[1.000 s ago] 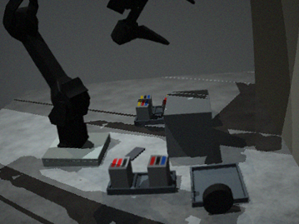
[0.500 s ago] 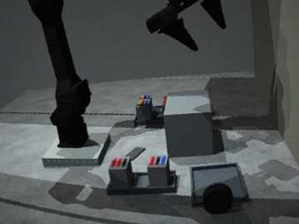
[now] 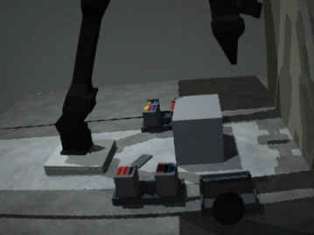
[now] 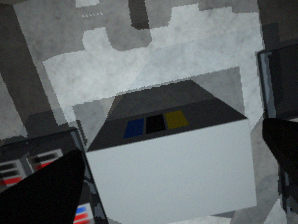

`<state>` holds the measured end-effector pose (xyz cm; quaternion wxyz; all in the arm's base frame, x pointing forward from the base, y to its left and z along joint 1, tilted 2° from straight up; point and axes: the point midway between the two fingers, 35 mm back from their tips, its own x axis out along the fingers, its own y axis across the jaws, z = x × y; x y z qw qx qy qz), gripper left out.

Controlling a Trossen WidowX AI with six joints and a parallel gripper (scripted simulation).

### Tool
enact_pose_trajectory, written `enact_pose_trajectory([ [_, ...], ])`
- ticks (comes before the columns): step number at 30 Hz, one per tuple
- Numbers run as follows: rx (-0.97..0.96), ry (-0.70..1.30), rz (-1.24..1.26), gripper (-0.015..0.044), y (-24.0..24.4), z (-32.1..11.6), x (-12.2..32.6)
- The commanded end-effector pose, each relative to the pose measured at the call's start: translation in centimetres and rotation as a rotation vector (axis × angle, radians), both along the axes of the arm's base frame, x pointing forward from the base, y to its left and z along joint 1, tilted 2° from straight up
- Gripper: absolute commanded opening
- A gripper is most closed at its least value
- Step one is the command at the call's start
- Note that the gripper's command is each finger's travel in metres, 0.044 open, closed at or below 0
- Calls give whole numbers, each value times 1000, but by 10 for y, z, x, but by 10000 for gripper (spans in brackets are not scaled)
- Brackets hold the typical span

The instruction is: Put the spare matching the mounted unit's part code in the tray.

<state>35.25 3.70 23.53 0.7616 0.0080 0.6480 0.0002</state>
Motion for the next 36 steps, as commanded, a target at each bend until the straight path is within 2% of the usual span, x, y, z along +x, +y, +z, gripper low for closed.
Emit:
enact_pose_trajectory([
  [1,-24,24,67,440,3,-2,1],
  [21,-26,25,82,440,6,-2,0],
  [27,-66,44,540,440,88,-20,-41],
  [36,-139,60,1309,440,179,-56,-149],
])
